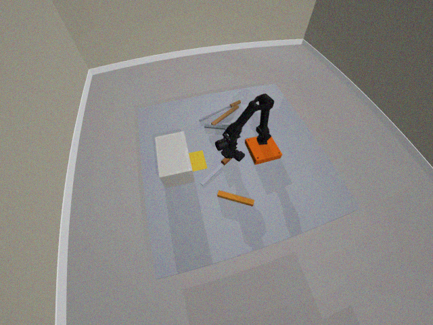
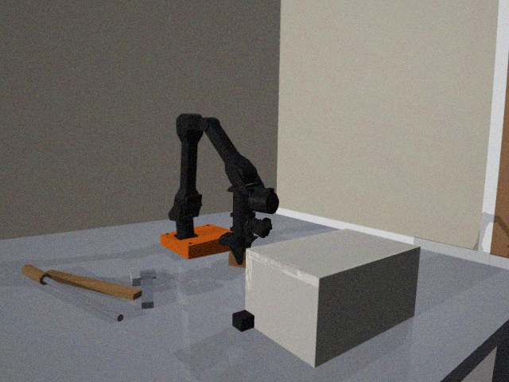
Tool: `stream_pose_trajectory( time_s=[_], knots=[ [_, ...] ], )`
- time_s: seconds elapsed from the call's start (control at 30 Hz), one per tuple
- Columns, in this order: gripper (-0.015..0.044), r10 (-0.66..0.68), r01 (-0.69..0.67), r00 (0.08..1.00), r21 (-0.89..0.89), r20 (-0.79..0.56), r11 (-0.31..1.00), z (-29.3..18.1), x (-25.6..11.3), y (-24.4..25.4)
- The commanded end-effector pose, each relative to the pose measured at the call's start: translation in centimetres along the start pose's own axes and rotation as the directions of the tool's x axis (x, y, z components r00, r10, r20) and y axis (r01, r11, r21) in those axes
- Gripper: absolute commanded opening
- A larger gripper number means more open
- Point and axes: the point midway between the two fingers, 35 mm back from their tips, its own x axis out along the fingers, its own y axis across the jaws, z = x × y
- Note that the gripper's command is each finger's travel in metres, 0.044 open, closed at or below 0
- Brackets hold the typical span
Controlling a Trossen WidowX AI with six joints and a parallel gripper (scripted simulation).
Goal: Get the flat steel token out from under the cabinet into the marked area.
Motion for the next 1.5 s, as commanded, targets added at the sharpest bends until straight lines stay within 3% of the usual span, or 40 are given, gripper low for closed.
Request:
stream_pose_trajectory(
  time_s=[0.0, 1.47],
  knots=[
    [0.0, 0.003, -0.003, 1.0, -0.001, 0.002, 1.0, 0.2, 0.0, 0.6],
    [0.0, 0.007, -0.007, 1.0, -0.001, 0.003, 1.0, 1.5, 0.0, 4.9]
  ],
)
